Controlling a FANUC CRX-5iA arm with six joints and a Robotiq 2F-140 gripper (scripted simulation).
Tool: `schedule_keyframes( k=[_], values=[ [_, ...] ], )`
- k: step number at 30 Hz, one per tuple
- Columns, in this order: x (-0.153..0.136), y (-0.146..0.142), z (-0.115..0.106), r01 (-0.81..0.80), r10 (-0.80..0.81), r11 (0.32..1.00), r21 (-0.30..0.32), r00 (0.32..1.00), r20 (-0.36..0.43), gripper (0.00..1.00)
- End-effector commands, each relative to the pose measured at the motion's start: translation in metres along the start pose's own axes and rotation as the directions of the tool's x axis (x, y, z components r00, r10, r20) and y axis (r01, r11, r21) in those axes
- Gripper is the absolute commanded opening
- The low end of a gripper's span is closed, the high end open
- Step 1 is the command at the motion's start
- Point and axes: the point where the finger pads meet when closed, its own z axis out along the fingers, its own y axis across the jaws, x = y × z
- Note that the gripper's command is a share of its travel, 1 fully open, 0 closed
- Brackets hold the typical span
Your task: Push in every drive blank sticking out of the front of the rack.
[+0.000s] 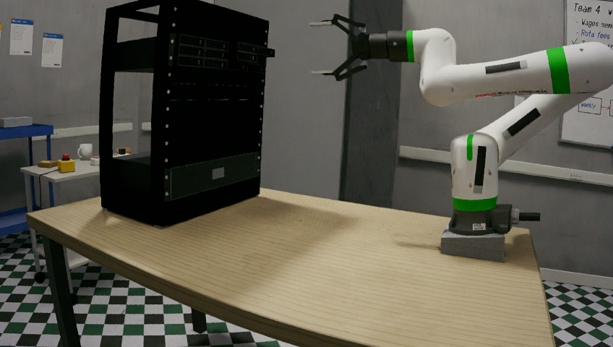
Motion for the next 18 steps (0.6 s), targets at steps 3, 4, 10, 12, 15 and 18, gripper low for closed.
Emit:
schedule_keyframes(
  k=[3, 4, 10, 12, 15, 18],
  values=[
    [-0.001, -0.006, 0.001, 0.001, 0.006, 0.997, -0.073, 0.996, 0.086, 1.0],
    [-0.001, -0.007, 0.0, 0.0, 0.006, 0.997, -0.072, 0.996, 0.089, 1.0],
    [-0.003, -0.012, 0.0, -0.001, 0.008, 0.997, -0.072, 0.995, 0.1, 1.0],
    [-0.003, -0.014, 0.0, -0.002, 0.009, 0.997, -0.072, 0.994, 0.105, 1.0],
    [-0.004, -0.017, 0.0, -0.003, 0.011, 0.997, -0.072, 0.994, 0.112, 1.0],
    [-0.005, -0.02, 0.0, -0.004, 0.012, 0.997, -0.072, 0.993, 0.117, 1.0]
  ],
)
